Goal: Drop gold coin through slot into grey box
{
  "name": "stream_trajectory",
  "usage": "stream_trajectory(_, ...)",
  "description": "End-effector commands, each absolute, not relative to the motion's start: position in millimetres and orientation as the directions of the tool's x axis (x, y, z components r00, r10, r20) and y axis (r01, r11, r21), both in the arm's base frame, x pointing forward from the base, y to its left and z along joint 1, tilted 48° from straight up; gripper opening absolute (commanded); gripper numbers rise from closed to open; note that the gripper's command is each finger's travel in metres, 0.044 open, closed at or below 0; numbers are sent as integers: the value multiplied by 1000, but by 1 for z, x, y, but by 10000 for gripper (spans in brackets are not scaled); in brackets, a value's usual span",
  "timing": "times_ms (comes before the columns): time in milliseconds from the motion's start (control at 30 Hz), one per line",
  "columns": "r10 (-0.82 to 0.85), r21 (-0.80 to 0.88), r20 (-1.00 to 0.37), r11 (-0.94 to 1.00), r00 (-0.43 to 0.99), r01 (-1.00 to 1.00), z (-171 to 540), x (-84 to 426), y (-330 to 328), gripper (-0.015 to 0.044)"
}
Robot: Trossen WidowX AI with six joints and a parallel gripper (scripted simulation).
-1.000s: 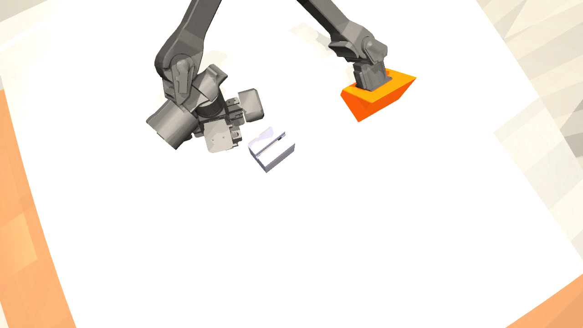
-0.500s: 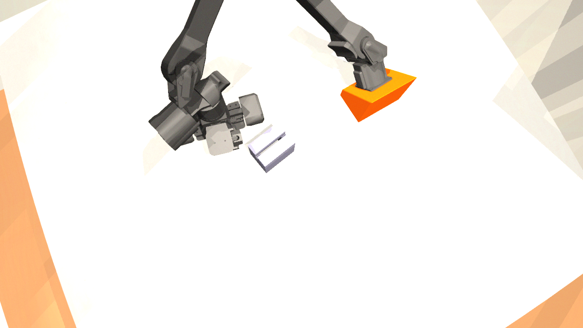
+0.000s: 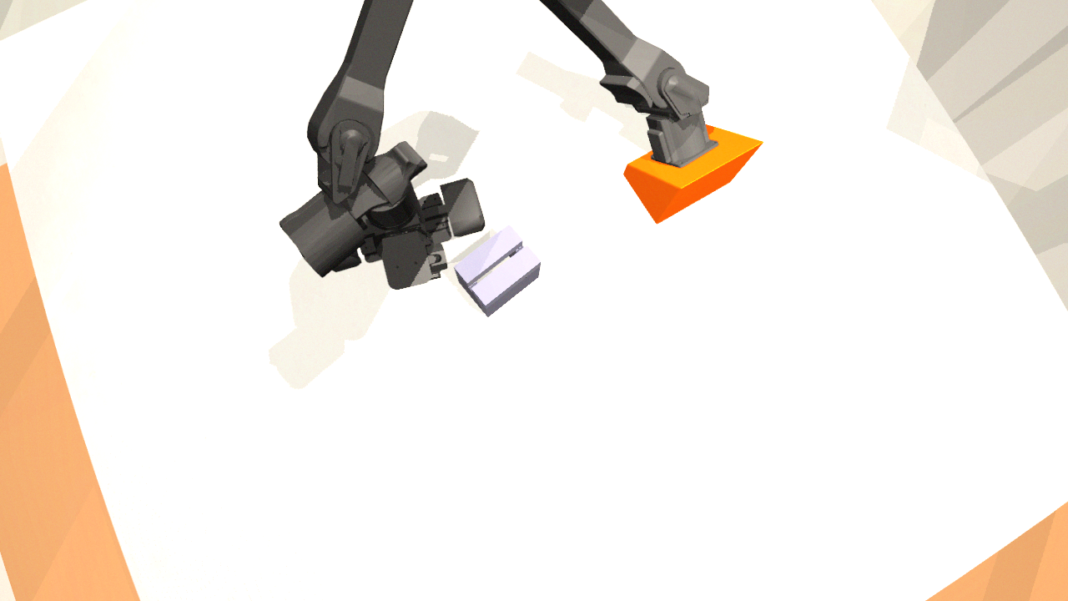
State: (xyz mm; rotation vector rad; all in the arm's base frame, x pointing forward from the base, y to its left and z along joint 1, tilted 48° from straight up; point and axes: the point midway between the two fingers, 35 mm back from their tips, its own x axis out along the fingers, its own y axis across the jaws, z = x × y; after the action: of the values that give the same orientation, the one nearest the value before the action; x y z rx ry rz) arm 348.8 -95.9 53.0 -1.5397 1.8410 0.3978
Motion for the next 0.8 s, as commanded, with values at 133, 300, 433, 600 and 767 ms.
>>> stream_trajectory(133,-740,-194,-671,242,-52,-951,48,348,-101,108)
stream_trajectory(300,-740,-194,-671,242,-52,-951,48,348,-101,0)
stream_trajectory(433,-740,-194,-671,242,-52,-951,48,348,-101,0)
stream_trajectory(600,-740,-194,-671,242,-52,-951,48,348,-101,0)
stream_trajectory(767,-739,-194,-672,242,-51,-951,52,349,-97,0)
